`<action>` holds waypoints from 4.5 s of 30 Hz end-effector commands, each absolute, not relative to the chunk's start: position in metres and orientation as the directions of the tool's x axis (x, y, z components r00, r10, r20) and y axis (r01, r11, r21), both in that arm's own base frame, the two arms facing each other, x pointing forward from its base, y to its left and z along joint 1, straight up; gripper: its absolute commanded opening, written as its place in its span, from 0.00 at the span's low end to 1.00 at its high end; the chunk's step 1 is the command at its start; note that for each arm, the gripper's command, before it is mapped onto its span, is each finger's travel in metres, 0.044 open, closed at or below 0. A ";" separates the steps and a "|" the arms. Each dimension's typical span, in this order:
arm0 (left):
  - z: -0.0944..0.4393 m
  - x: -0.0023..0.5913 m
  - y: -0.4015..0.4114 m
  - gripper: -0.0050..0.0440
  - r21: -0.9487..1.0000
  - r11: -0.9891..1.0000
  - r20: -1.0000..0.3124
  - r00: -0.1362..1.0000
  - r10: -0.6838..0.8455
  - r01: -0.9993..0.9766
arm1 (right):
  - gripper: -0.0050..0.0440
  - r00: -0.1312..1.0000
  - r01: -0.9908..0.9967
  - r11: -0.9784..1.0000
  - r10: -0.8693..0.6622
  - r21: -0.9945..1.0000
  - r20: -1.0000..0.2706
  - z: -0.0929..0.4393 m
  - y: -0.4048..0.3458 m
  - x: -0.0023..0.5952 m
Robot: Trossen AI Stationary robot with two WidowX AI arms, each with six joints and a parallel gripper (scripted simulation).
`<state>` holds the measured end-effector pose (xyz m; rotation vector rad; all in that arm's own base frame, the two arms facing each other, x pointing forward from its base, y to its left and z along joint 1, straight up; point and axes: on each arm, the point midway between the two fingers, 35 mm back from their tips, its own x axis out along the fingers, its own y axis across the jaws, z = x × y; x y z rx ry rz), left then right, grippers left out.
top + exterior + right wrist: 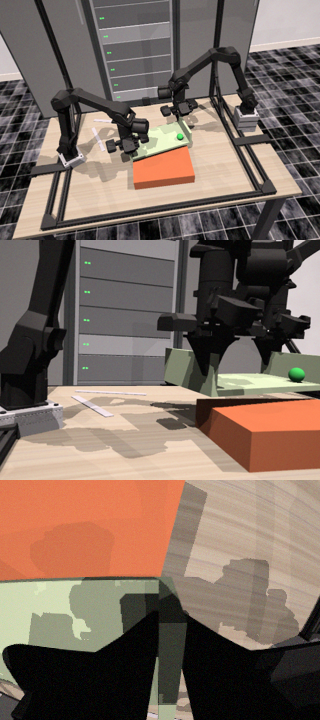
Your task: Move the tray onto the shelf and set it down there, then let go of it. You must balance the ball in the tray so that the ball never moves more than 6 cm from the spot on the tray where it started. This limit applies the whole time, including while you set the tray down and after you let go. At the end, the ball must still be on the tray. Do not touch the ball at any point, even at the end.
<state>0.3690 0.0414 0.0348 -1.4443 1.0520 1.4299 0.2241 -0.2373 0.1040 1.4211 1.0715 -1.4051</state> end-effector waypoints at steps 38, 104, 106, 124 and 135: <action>0.032 0.365 0.056 0.14 -0.004 -0.309 -1.000 -0.003 0.022 -0.951 | 0.14 -0.010 0.962 -0.274 -0.020 -0.004 -1.000 0.109 -0.251 0.219; 0.035 0.362 0.079 0.14 0.002 -0.309 -1.000 -0.001 -0.003 -0.951 | 0.14 0.003 0.962 -0.274 0.002 0.002 -1.000 0.106 -0.272 0.209; 0.033 0.362 0.080 0.14 -0.002 -0.309 -1.000 -0.004 0.019 -0.951 | 0.14 -0.007 0.962 -0.274 -0.018 -0.002 -1.000 0.108 -0.273 0.209; 0.032 0.360 0.085 0.14 -0.005 -0.309 -1.000 -0.004 0.028 -0.951 | 0.14 -0.012 0.962 -0.274 -0.025 -0.005 -1.000 0.109 -0.278 0.207; 0.037 0.360 0.090 0.14 0.006 -0.309 -1.000 0.004 -0.031 -0.951 | 0.14 0.014 0.962 -0.274 0.028 0.006 -1.000 0.104 -0.282 0.205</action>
